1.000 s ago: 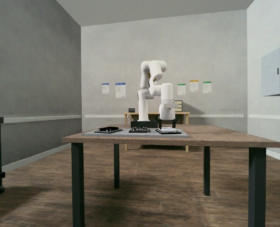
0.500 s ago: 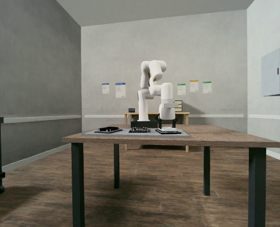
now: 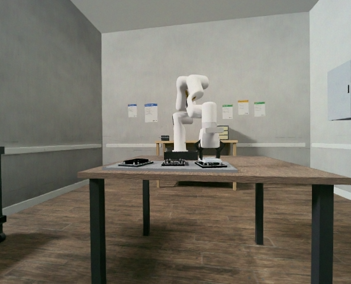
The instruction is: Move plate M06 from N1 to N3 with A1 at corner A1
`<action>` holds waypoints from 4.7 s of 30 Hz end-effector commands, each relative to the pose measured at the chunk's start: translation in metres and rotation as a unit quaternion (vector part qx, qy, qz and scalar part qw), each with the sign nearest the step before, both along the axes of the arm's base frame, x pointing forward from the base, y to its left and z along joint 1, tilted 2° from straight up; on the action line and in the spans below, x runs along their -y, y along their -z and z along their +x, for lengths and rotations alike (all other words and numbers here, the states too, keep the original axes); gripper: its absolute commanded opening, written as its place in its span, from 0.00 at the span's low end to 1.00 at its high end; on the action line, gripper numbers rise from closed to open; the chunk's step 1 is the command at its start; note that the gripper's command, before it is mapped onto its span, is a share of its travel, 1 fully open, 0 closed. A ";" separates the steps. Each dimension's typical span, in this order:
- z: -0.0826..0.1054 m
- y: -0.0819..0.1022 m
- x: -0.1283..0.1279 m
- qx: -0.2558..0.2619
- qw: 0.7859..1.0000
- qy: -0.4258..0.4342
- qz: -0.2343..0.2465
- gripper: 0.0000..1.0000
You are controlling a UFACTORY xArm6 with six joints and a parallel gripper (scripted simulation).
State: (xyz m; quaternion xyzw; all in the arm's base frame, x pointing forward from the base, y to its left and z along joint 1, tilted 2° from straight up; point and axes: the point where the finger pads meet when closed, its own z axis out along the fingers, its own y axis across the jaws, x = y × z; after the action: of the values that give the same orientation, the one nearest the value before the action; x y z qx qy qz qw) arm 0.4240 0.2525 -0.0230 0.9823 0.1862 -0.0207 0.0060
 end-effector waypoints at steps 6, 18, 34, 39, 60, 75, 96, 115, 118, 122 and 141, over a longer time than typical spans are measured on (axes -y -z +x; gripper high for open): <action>0.002 -0.008 -0.001 0.002 1.000 0.000 0.001 0.00; 0.002 -0.012 -0.001 0.002 1.000 0.000 0.001 0.00; 0.003 -0.032 -0.002 0.003 1.000 0.000 0.001 0.00; 0.003 -0.040 -0.002 0.003 1.000 0.000 0.001 0.00; 0.004 -0.069 -0.002 0.003 1.000 0.000 0.002 0.00; 0.005 -0.090 -0.003 0.003 1.000 0.000 0.002 0.00; 0.001 -0.094 0.037 0.004 0.995 0.100 -0.002 0.00; -0.009 -0.096 0.122 0.004 0.995 0.100 -0.003 0.00; -0.010 -0.096 0.137 0.004 0.995 0.100 -0.003 0.00; -0.013 -0.096 0.157 0.005 0.995 0.100 -0.003 0.00; -0.017 -0.097 0.195 0.005 0.995 0.100 -0.003 0.00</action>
State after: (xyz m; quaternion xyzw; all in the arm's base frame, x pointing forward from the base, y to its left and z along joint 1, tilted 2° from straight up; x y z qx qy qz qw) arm 0.4051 0.0576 0.0725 0.9960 0.0868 -0.0200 0.0082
